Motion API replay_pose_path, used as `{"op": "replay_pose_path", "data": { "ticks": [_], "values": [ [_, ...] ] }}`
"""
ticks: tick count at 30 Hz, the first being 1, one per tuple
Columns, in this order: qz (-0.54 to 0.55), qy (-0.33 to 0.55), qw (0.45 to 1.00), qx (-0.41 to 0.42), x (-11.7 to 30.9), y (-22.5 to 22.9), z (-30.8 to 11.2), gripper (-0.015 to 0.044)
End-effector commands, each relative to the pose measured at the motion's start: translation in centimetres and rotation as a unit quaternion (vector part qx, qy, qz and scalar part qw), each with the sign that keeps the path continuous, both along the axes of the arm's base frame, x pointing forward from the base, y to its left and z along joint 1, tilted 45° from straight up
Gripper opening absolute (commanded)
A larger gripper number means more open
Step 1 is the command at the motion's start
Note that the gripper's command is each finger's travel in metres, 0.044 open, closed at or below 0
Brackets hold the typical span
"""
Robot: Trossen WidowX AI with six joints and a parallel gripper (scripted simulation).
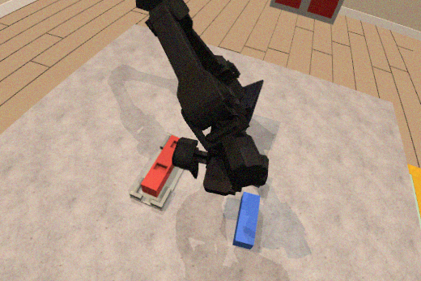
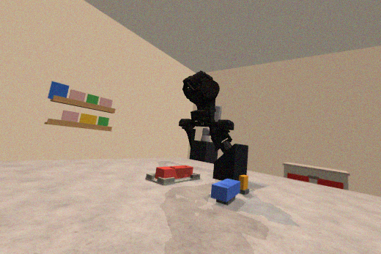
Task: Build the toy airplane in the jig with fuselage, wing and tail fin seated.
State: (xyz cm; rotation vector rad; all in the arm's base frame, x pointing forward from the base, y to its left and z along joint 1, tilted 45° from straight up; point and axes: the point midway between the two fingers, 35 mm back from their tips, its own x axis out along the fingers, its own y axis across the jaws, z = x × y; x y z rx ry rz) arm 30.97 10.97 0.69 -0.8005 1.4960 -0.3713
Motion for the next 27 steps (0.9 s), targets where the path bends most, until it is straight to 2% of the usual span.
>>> {"op": "replay_pose_path", "data": {
  "ticks": [1,5,12,17,27],
  "values": [
    [-0.007,-0.003,1.000,-0.003,0.1,3.7,-4.1,0.0440],
    [-0.010,-0.014,1.000,-0.006,0.0,6.4,-7.5,0.0440],
    [-0.010,-0.015,1.000,-0.006,-0.1,6.6,-7.7,0.0440],
    [-0.010,-0.015,1.000,-0.007,0.3,3.7,-10.6,0.0440],
    [-0.010,-0.015,1.000,-0.008,0.5,2.5,-11.9,0.0440]
  ]
}}
